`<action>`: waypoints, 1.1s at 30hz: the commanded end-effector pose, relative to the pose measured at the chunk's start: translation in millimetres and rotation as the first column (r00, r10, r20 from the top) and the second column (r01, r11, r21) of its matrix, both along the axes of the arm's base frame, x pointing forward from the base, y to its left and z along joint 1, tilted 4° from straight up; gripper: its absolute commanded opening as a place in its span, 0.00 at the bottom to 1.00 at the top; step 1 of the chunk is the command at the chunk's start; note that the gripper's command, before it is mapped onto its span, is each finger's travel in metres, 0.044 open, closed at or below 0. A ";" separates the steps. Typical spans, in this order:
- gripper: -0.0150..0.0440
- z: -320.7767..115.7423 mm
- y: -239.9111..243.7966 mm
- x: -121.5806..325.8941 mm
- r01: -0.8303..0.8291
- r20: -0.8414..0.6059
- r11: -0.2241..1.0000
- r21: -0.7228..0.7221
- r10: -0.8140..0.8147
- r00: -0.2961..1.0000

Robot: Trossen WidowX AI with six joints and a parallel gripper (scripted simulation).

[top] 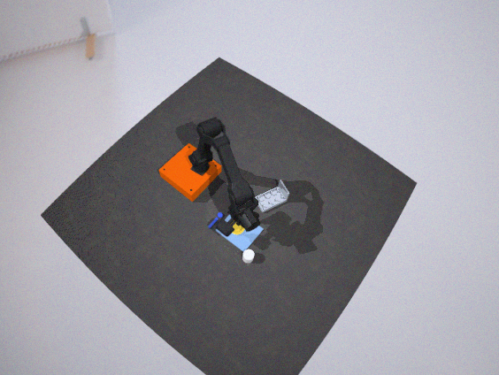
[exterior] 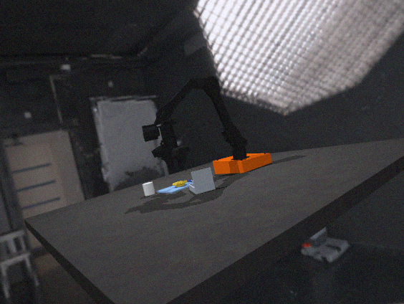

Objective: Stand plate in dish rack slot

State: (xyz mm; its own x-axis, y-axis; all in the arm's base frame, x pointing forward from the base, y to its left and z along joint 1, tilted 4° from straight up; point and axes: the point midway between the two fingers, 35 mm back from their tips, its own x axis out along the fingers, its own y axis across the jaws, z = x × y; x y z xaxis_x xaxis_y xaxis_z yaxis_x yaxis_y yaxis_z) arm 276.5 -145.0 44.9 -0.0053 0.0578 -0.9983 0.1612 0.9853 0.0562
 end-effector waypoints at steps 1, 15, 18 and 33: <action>0.93 -7.0 1.2 0.4 0.001 0.011 1.000 -0.001 -0.001 1.000; 0.93 -28.7 2.2 1.8 0.001 0.012 1.000 -0.001 -0.001 1.000; 0.93 -33.6 2.6 2.0 0.001 0.012 1.000 -0.001 -0.001 1.000; 0.93 -58.0 6.1 1.9 0.001 0.011 1.000 0.000 -0.001 1.000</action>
State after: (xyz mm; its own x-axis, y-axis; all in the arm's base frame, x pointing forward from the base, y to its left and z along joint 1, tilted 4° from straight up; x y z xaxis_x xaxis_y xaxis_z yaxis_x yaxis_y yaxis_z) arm 281.3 -142.0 -4.7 0.0161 0.0470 -0.9988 0.1561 0.9865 0.0489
